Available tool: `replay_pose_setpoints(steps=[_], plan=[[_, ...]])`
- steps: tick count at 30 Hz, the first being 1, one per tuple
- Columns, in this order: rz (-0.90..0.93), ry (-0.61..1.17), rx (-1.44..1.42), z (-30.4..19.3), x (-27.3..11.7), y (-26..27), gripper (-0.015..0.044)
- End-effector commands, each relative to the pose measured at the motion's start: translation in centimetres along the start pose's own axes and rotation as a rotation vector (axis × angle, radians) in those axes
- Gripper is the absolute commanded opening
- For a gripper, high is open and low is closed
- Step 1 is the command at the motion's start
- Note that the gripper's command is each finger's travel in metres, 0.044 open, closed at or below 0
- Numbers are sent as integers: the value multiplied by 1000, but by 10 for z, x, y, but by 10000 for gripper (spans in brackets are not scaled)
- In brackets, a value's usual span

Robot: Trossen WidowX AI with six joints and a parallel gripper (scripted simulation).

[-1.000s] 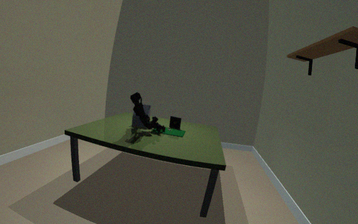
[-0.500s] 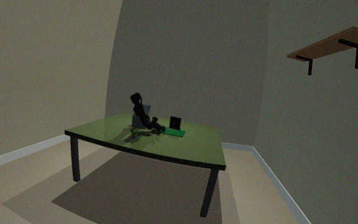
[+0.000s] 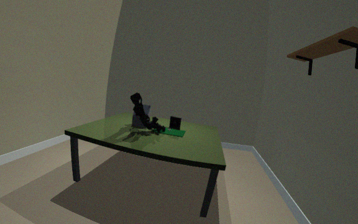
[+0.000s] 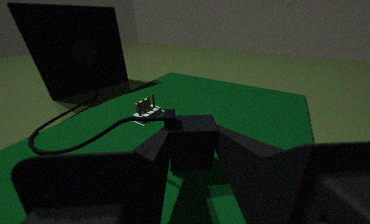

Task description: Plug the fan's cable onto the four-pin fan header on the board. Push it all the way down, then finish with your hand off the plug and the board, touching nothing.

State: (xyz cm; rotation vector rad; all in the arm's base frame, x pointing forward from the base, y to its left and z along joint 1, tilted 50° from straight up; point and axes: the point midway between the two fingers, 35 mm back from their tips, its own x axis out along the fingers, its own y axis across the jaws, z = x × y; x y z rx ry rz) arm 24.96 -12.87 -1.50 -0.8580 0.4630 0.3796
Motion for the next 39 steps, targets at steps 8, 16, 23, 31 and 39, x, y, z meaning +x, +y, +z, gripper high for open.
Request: replay_pose_setpoints(steps=[8,16,23,31,39], plan=[[1,1,2,0,0,0,0],[1,1,2,0,0,0,0],[0,0,0,0,0,0,157],[0,0,0,0,0,0,205],[0,0,0,0,0,0,205]])
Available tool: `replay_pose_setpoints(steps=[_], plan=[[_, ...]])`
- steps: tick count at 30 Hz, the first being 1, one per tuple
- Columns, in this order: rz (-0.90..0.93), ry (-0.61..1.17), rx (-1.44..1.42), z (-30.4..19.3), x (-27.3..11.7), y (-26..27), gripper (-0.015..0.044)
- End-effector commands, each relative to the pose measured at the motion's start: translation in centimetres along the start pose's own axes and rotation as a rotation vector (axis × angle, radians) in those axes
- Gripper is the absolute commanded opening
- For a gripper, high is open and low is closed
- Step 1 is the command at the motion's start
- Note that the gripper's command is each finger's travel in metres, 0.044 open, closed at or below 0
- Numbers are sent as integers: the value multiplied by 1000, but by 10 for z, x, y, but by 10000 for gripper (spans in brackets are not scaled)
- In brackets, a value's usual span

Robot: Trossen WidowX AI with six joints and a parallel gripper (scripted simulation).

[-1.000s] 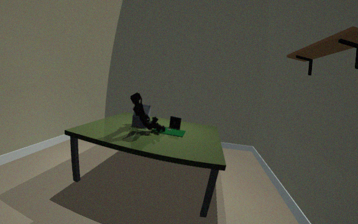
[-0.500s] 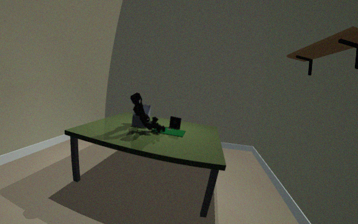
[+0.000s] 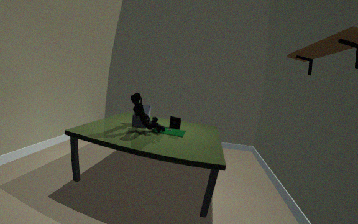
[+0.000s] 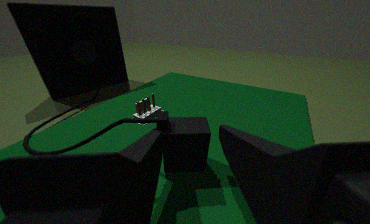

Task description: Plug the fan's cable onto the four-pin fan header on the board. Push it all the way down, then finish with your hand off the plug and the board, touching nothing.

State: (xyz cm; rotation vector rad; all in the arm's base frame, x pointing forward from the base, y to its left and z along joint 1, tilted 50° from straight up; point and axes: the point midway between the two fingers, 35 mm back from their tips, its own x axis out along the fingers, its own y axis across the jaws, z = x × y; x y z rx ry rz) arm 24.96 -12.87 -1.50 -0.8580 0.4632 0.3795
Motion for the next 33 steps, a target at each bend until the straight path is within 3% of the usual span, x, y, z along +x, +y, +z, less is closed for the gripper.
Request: replay_pose_setpoints(steps=[1,10,33], plan=[[0,0,0,0,0,0,205],[1,1,-1,0,-2,0,205],[15,9,-6,19,-66,-6,205]])
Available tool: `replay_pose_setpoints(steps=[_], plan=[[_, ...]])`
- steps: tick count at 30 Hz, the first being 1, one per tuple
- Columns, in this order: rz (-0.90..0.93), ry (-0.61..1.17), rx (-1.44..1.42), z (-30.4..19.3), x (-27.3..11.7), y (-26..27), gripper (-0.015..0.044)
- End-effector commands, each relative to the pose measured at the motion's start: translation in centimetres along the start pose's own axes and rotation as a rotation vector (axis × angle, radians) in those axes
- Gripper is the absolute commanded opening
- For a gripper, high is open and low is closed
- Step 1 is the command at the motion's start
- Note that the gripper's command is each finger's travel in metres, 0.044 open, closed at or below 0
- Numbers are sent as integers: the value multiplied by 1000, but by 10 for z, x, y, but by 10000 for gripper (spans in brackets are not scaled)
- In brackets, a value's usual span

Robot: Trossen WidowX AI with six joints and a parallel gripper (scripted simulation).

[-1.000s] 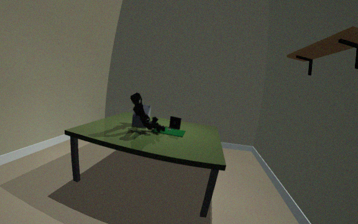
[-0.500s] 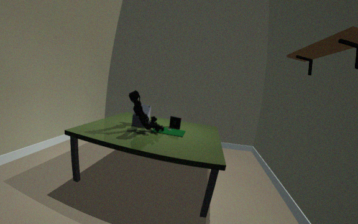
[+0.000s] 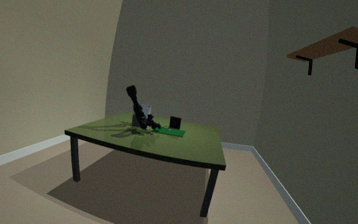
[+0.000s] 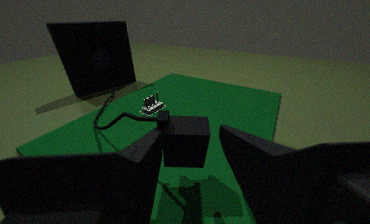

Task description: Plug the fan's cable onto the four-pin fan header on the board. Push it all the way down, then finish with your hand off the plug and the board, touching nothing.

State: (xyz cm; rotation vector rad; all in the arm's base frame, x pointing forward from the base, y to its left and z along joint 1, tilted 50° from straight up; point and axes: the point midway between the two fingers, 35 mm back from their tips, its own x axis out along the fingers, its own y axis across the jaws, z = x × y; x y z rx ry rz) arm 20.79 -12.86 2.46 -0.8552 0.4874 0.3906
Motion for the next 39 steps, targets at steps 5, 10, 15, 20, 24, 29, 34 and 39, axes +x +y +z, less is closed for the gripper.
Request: replay_pose_setpoints(steps=[5,10,15,20,24,29,34,39], plan=[[-9,-9,-7,14,-24,1,205],[-16,-12,-6,23,-38,4,205],[-18,-13,-2,28,-44,6,205],[56,15,65,27,-38,12,205],[123,47,123,26,-33,17,205],[202,95,191,25,-28,25,205],[276,153,251,24,-24,32,205],[343,219,304,23,-21,38,205]])
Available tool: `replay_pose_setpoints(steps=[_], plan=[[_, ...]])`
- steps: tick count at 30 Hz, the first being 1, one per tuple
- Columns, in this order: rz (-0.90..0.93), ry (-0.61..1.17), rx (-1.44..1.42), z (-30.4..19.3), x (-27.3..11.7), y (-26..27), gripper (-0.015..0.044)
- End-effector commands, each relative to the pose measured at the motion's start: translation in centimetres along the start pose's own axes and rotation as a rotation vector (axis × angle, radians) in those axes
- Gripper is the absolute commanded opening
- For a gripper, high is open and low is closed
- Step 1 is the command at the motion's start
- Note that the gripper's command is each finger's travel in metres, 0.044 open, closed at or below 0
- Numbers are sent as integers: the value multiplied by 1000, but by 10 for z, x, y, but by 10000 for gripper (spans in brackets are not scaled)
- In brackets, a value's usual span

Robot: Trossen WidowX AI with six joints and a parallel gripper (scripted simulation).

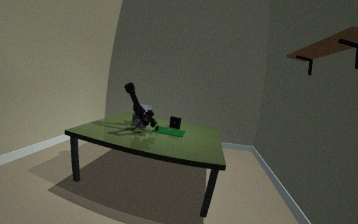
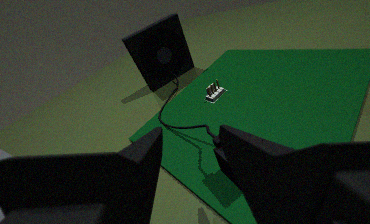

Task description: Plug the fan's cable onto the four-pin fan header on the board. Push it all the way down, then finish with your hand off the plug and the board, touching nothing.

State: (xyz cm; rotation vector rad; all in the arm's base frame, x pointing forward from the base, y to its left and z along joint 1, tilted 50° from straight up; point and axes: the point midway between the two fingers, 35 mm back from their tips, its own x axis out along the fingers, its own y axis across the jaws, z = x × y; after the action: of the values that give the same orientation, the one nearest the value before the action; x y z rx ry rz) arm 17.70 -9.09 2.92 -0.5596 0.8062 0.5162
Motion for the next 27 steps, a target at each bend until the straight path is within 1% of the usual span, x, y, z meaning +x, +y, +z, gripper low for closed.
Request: replay_pose_setpoints(steps=[1,14,27], plan=[[54,67,54,-2,4,3,205],[169,273,174,-7,12,14,205],[209,507,253,-12,13,20,205]])
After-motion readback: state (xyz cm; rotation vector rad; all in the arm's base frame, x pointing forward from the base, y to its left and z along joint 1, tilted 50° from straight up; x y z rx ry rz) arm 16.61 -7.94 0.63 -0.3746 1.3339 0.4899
